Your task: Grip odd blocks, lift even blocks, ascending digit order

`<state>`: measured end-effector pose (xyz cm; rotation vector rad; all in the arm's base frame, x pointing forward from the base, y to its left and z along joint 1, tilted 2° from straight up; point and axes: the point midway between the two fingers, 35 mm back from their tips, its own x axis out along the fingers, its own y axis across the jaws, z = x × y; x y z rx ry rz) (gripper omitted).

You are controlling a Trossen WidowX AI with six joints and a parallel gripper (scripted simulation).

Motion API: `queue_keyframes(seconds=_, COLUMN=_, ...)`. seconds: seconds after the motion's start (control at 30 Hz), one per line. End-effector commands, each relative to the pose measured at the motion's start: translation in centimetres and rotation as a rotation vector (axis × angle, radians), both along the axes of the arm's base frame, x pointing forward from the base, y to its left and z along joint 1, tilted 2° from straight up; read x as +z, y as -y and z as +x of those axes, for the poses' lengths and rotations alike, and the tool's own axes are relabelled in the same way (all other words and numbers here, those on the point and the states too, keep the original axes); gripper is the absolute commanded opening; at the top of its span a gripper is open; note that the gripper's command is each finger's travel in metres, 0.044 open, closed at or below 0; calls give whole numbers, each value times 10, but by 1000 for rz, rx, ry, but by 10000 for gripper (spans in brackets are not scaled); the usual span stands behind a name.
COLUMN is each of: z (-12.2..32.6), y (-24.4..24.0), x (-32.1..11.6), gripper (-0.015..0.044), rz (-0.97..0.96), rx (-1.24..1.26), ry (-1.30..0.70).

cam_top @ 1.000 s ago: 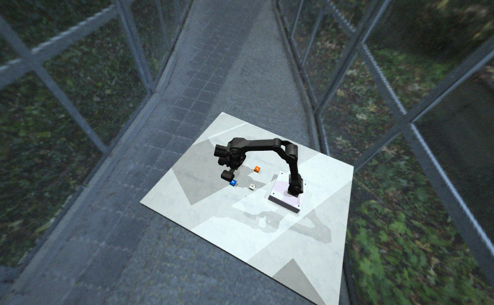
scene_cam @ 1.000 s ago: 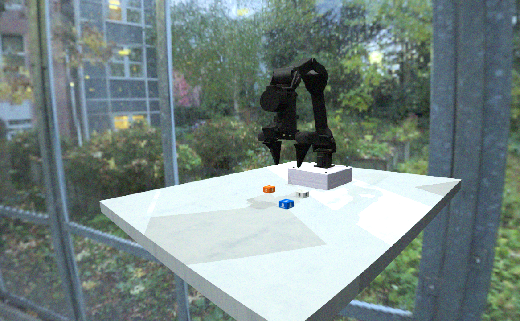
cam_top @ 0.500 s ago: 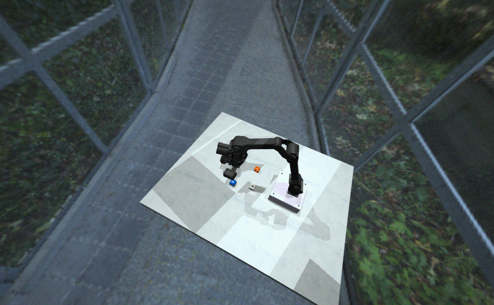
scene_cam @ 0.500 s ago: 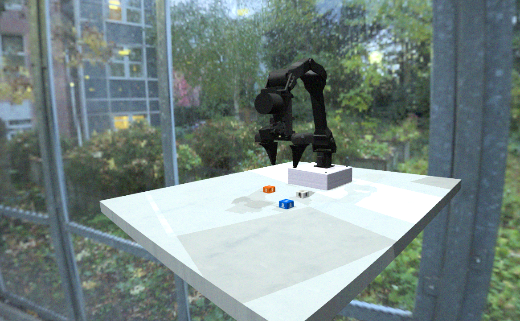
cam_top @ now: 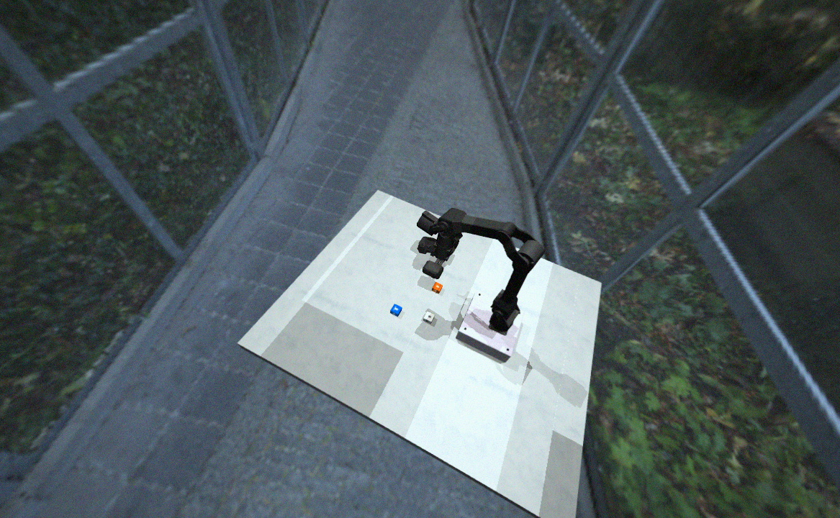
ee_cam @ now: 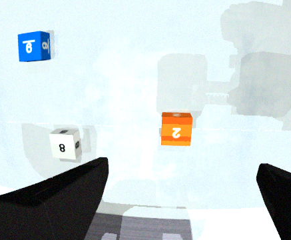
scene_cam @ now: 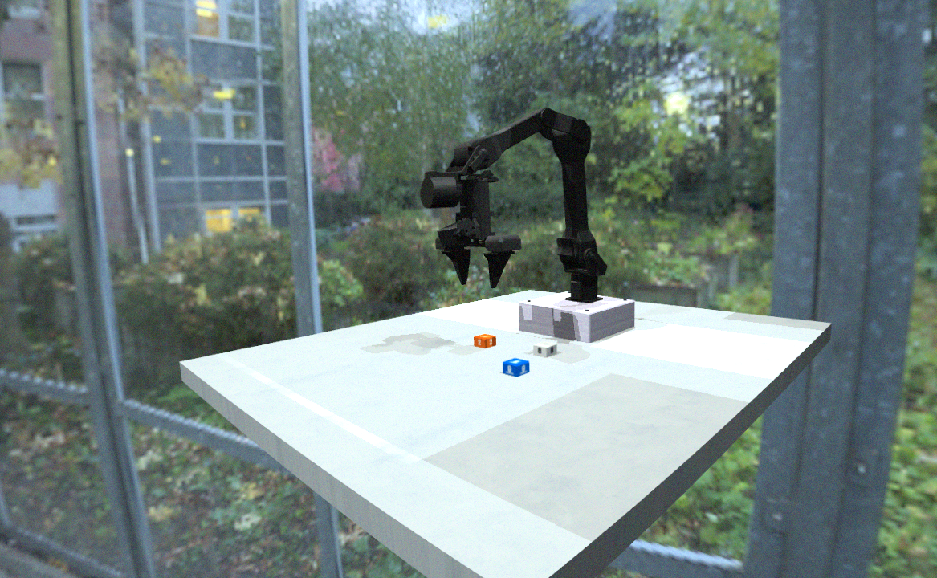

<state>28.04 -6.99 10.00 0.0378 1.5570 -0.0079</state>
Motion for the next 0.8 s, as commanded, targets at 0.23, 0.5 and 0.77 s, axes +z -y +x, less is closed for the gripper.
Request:
queue_keyframes(seconds=0.23, z=-4, y=2, x=-80, gripper=400, rz=-2, rx=12, ry=7)
queue_keyframes(seconds=0.5, z=-4, y=2, x=-84, gripper=400, rz=-2, rx=12, ry=7)
queue_keyframes(seconds=0.77, z=-3, y=2, x=-97, gripper=400, rz=-2, rx=12, ry=7)
